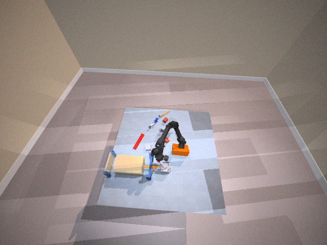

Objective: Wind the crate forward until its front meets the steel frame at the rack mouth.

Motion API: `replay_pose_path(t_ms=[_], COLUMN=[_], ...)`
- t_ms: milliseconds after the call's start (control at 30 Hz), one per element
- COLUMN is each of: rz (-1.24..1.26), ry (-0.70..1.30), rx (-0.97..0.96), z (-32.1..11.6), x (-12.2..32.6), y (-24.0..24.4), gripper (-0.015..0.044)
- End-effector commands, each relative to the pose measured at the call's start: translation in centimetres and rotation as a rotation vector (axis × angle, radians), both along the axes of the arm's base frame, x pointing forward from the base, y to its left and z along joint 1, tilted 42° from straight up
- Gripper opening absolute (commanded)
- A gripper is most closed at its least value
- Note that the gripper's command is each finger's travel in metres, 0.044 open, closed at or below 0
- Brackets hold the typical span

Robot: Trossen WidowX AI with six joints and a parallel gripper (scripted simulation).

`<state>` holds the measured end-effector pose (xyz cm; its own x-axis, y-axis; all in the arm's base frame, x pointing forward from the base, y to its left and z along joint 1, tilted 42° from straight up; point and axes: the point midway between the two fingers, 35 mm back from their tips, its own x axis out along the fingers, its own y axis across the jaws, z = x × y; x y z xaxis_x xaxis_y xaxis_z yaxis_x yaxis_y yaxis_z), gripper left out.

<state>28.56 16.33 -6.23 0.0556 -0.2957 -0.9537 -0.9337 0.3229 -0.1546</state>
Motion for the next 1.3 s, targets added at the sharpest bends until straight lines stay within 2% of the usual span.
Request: replay_pose_path(t_ms=[0,1267], rz=[0.002,0.002], ry=[-0.009,-0.012], rx=[0.0,0.004], z=[-0.7,-4.2], x=[0.8,2.9], y=[0.3,4.2], gripper=[0.0,0.0])
